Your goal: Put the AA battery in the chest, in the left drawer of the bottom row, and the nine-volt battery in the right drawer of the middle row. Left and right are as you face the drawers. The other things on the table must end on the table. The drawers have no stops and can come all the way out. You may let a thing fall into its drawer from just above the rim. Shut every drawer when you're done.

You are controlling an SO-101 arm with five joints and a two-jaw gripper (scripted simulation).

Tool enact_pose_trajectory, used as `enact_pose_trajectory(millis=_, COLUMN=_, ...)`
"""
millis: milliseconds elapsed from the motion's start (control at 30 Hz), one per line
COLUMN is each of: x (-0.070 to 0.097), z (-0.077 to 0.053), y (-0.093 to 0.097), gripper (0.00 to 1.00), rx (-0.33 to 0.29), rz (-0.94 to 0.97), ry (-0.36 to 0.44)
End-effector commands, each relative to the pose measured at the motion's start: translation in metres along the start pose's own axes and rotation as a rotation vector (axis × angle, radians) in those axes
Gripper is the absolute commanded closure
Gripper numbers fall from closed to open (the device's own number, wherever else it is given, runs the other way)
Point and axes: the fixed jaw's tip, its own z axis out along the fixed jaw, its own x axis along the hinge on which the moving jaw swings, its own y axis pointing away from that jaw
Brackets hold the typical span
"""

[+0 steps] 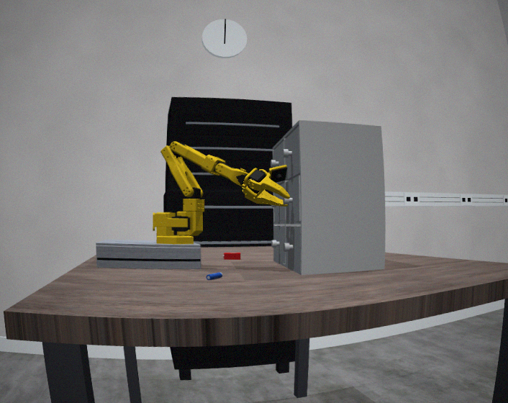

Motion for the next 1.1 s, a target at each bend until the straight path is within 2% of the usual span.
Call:
enact_pose_trajectory(millis=0, x=-0.0011, z=0.0008, y=0.0067, gripper=1.00, rx=-0.027, rz=-0.008, ry=-0.002)
enact_pose_trajectory(millis=467, x=-0.0011, z=0.0008, y=0.0067, gripper=1.00, rx=-0.027, rz=-0.008, ry=-0.002)
enact_pose_trajectory(millis=1067, x=0.0057, z=-0.0085, y=0.0012, gripper=1.00, rx=-0.010, rz=0.000, ry=0.024)
